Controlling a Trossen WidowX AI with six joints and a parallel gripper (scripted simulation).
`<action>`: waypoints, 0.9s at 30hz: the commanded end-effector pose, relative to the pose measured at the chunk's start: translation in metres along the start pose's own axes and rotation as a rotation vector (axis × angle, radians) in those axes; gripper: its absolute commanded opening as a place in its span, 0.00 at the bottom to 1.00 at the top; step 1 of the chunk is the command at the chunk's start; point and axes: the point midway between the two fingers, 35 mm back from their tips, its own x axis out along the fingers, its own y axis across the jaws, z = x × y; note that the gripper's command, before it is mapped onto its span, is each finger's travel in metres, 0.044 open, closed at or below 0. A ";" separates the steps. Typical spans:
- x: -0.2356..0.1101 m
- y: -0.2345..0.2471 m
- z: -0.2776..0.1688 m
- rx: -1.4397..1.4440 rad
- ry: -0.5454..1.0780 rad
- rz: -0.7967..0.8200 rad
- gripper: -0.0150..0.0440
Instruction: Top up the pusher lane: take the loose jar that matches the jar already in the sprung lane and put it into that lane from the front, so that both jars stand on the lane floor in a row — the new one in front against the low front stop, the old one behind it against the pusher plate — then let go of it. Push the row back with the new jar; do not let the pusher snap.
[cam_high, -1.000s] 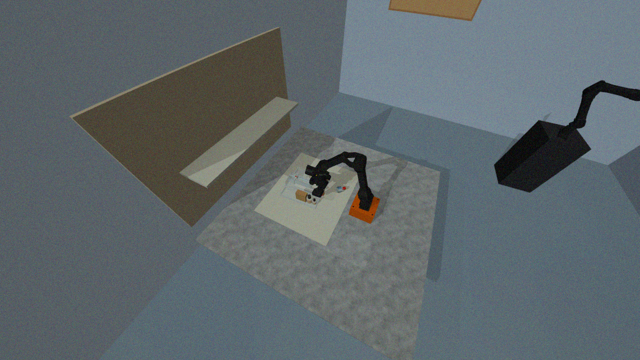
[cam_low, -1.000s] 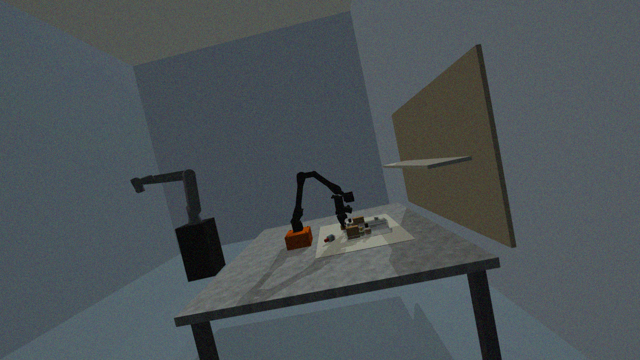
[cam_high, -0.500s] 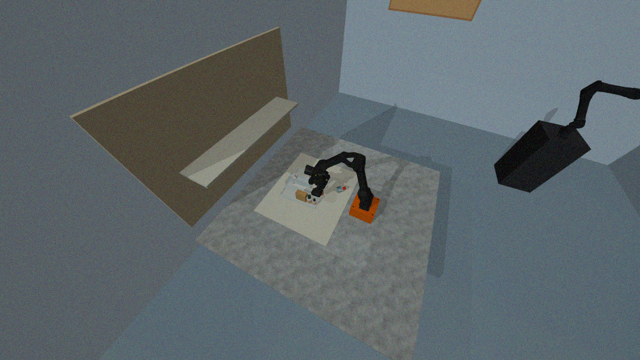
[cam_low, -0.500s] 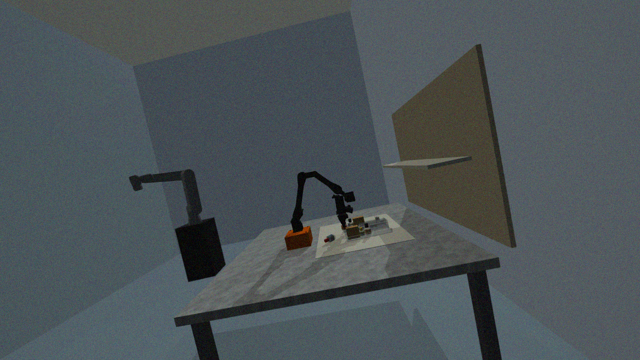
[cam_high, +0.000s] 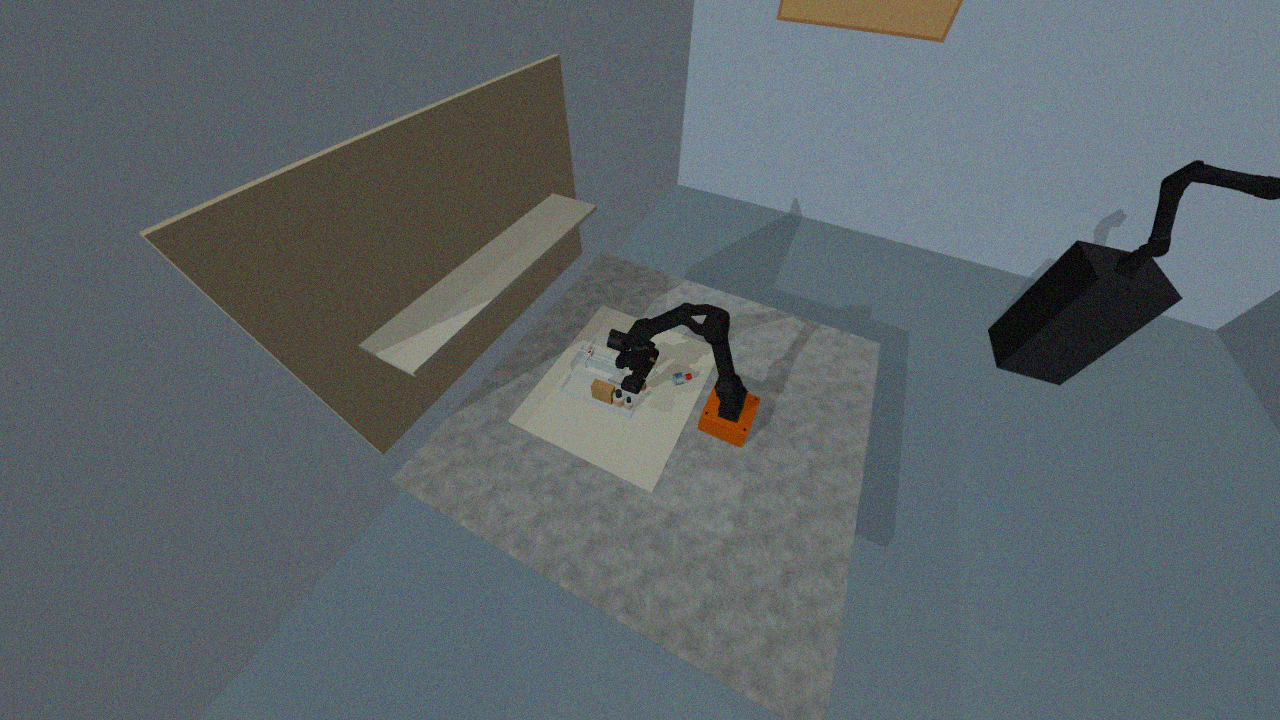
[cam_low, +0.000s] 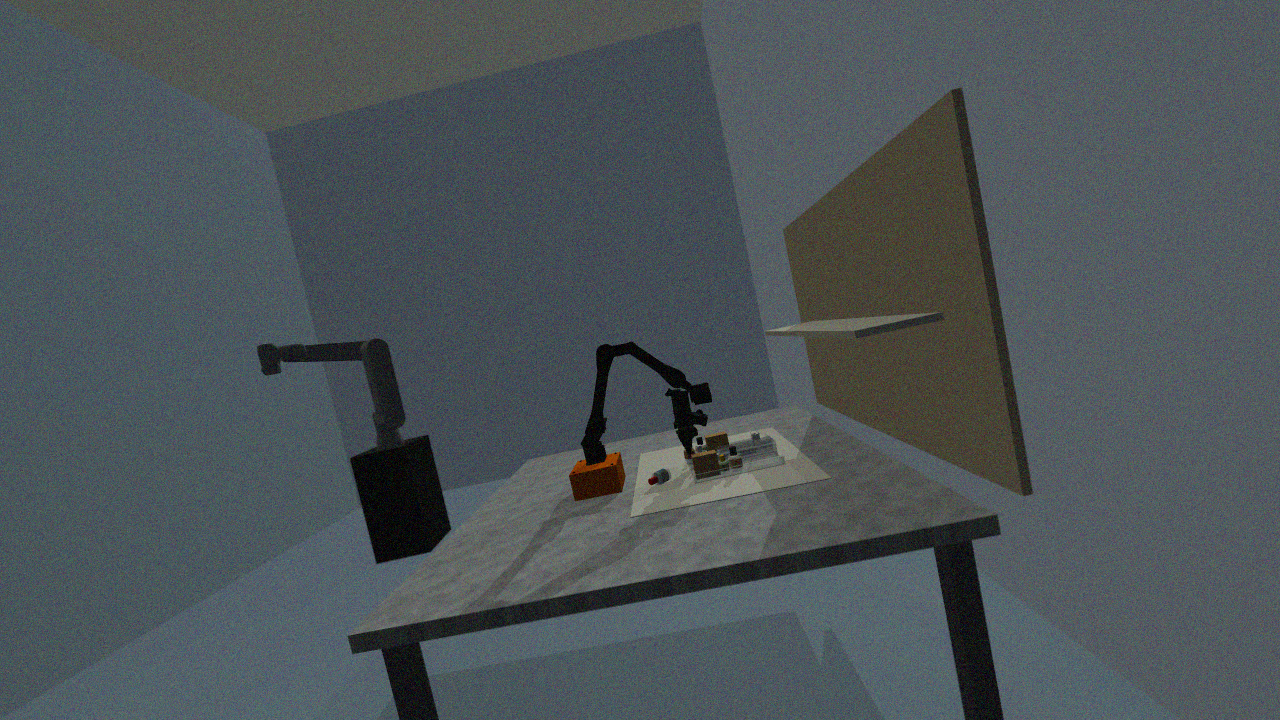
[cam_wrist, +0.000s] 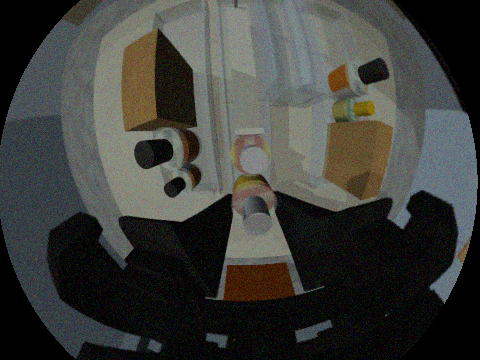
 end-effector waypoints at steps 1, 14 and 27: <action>-0.007 0.001 0.013 0.003 -0.041 0.003 0.25; -0.009 0.001 0.018 0.003 -0.041 0.003 0.25; -0.008 0.001 0.018 0.003 -0.041 0.003 0.25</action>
